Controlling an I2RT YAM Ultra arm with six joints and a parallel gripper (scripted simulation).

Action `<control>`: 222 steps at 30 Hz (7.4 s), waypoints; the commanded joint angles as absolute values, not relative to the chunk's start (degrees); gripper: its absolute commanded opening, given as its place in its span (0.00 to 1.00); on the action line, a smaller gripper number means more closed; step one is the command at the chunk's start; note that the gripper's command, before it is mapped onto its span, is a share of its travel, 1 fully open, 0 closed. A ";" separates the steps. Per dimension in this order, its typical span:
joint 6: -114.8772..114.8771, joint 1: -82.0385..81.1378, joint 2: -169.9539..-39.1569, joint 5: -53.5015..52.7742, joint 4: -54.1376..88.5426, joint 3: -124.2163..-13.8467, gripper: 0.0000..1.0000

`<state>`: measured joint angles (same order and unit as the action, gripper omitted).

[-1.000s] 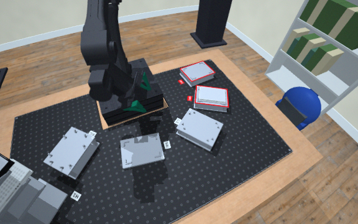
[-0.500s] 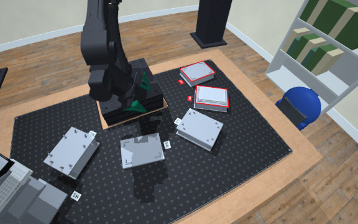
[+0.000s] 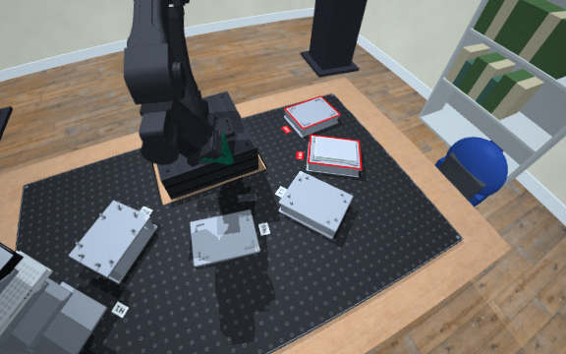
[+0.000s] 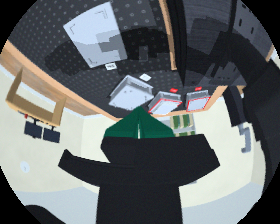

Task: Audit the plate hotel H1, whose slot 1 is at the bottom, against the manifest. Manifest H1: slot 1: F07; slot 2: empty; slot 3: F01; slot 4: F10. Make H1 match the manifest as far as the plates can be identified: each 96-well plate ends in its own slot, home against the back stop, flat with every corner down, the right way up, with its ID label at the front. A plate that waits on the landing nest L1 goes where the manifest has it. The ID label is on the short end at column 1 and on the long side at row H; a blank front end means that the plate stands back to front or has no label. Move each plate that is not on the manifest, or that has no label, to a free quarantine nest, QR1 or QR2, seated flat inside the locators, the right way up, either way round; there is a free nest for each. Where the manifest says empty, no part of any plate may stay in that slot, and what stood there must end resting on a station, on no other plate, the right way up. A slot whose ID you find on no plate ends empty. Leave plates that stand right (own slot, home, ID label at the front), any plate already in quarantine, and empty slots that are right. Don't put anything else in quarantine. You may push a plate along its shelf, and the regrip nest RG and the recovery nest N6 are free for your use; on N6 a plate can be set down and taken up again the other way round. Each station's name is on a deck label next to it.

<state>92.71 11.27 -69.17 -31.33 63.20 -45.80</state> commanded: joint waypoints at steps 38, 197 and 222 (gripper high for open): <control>48.08 2.98 -80.31 -15.41 70.50 -64.05 0.00; 17.37 6.63 -52.78 27.93 14.92 -33.42 0.00; 9.63 22.08 -49.02 16.59 8.20 -29.00 0.00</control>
